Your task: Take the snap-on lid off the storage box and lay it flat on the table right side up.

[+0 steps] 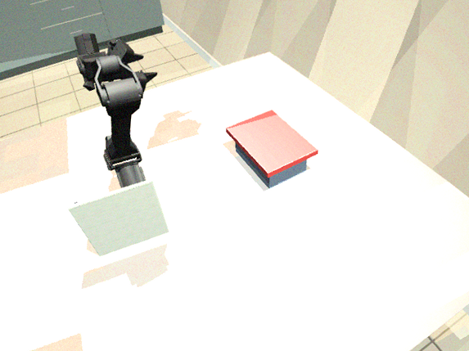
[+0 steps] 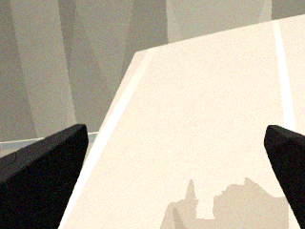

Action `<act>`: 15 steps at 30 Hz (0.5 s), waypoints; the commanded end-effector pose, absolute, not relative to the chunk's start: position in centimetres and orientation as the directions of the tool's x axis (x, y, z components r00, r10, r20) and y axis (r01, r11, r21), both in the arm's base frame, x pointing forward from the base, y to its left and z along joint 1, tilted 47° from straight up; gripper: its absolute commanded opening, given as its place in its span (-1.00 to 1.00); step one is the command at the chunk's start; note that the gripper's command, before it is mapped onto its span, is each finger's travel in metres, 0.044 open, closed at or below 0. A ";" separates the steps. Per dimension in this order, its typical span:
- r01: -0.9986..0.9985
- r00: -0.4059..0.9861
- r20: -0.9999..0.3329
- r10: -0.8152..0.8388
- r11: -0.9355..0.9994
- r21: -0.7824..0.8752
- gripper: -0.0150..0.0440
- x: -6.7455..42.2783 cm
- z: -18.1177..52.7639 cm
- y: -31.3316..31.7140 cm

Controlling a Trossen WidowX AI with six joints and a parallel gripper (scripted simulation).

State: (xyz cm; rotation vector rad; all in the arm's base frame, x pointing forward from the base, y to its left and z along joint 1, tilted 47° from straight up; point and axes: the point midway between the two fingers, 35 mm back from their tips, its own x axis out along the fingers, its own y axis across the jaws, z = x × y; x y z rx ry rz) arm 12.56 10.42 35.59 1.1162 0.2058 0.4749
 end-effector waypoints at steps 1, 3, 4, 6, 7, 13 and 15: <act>-0.264 0.882 0.076 0.465 0.354 0.897 0.78 12.6 35.6 10.5; -0.275 0.882 0.081 0.463 0.367 0.889 0.60 12.7 35.5 11.3; -0.280 0.883 0.082 0.463 0.377 0.883 0.51 12.9 35.3 11.9; -0.285 0.884 0.078 0.461 0.399 0.871 0.33 13.4 34.9 13.1; -0.284 0.884 0.072 0.461 0.411 0.866 0.31 13.8 34.7 13.6; -0.258 0.889 0.020 0.457 0.465 0.847 0.31 16.0 32.8 15.6; -0.234 0.892 -0.015 0.451 0.490 0.840 0.31 17.3 31.7 16.2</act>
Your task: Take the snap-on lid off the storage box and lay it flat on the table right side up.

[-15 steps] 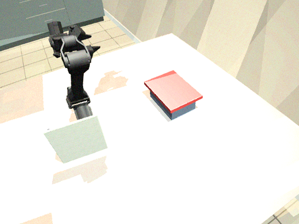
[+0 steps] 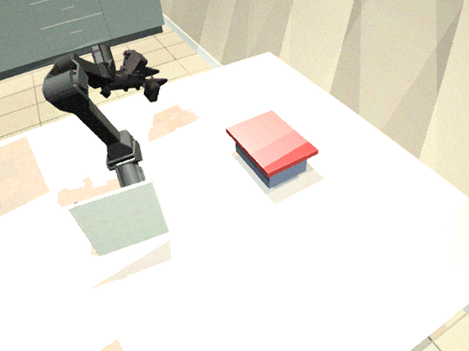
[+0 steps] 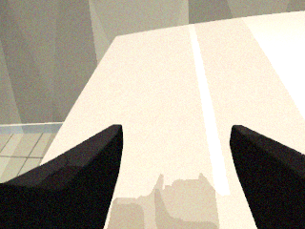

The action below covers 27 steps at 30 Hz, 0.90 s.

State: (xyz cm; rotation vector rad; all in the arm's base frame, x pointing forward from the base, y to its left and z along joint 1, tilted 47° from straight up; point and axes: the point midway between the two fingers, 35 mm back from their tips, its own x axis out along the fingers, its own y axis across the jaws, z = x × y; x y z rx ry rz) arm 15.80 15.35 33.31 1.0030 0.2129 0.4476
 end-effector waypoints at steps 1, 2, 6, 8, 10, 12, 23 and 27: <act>-0.219 0.893 -0.035 0.448 0.502 0.837 0.31 17.9 31.1 16.4; -0.202 0.894 -0.056 0.444 0.513 0.834 0.31 18.6 30.5 16.5; -0.138 0.894 -0.130 0.430 0.539 0.831 0.31 21.0 28.3 16.5; -0.104 0.890 -0.165 0.425 0.542 0.834 0.31 22.0 27.3 16.4; -0.048 0.882 -0.218 0.417 0.542 0.839 0.31 23.5 25.7 16.0; 0.014 0.871 -0.273 0.408 0.534 0.845 0.31 24.9 24.0 15.4; 0.346 0.779 -0.484 0.398 0.371 0.862 0.31 29.7 16.5 9.7; 0.435 0.751 -0.518 0.410 0.284 0.855 0.31 30.3 14.7 7.6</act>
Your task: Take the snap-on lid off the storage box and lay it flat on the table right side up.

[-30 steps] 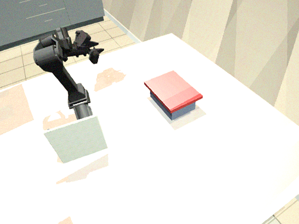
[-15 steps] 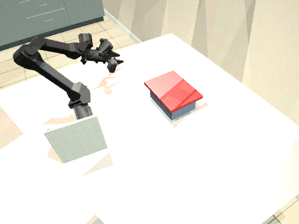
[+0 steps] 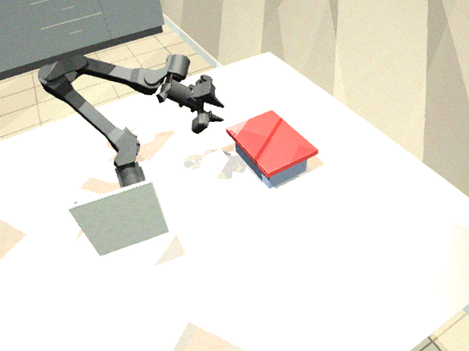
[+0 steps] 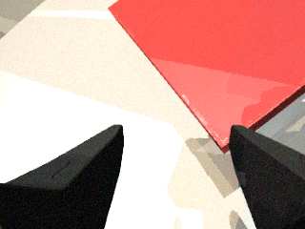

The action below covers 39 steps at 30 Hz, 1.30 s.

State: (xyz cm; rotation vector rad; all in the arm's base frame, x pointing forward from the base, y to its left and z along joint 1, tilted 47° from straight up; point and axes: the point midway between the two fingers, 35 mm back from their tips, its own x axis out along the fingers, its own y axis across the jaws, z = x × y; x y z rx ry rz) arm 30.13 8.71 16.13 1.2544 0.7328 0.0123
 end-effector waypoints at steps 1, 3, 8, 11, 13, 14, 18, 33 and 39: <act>0.459 0.743 -0.525 0.415 0.255 0.851 0.31 30.4 14.2 6.9; 0.516 0.726 -0.537 0.430 0.175 0.838 0.31 30.6 13.0 5.3; 0.621 0.705 -0.525 0.477 -0.059 0.782 0.31 30.3 10.7 1.2; 0.637 0.706 -0.511 0.490 -0.127 0.760 0.31 30.0 10.2 0.1; 0.651 0.714 -0.483 0.507 -0.227 0.724 0.31 29.6 9.6 -1.5; 0.654 0.720 -0.466 0.515 -0.277 0.704 0.31 29.3 9.4 -2.3; 0.636 0.757 -0.380 0.531 -0.465 0.616 0.31 28.0 8.8 -5.2; 0.634 0.761 -0.371 0.532 -0.490 0.599 0.31 28.1 6.8 -4.1; 0.628 0.766 -0.362 0.532 -0.496 0.599 0.31 27.8 4.3 -0.9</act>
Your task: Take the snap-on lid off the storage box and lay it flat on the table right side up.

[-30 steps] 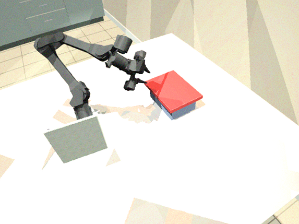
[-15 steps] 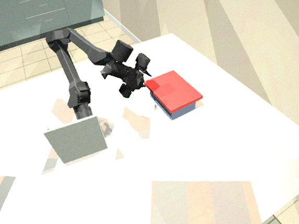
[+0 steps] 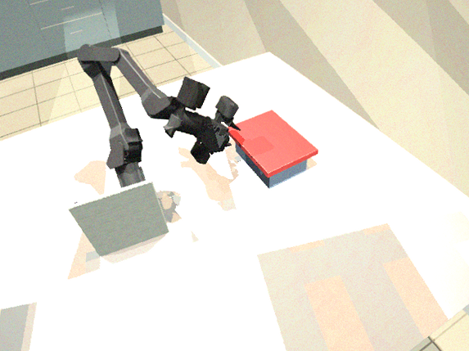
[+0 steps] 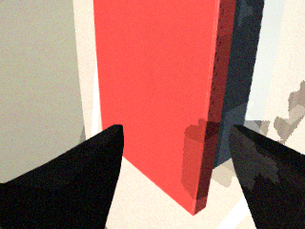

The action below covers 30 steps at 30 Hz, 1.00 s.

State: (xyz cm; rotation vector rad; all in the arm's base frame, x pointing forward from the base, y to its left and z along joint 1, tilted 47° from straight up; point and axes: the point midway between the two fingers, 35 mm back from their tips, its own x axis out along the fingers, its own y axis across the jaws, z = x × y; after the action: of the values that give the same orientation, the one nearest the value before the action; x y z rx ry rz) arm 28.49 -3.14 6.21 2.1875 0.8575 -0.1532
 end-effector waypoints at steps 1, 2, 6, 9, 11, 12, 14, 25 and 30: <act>0.628 0.766 -0.362 0.532 -0.496 0.599 0.31 27.8 4.3 -0.9; 0.628 0.766 -0.362 0.532 -0.496 0.599 0.31 27.8 4.3 -0.9; 0.628 0.765 -0.362 0.532 -0.496 0.599 0.31 27.8 4.3 -0.9; 0.629 0.765 -0.363 0.532 -0.495 0.599 0.31 28.0 4.2 -0.8; 0.630 0.764 -0.365 0.532 -0.494 0.599 0.31 28.3 4.1 -0.7; 0.631 0.763 -0.365 0.533 -0.493 0.599 0.31 28.4 4.0 -0.7; 0.632 0.763 -0.367 0.533 -0.492 0.599 0.31 28.7 3.9 -0.5; 0.634 0.761 -0.371 0.532 -0.489 0.599 0.31 30.1 3.3 0.3; 0.634 0.761 -0.371 0.532 -0.489 0.599 0.31 30.7 3.0 0.7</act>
State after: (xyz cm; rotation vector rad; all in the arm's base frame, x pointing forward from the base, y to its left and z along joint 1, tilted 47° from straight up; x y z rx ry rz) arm 30.07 0.63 3.10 2.2017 0.8747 -0.1745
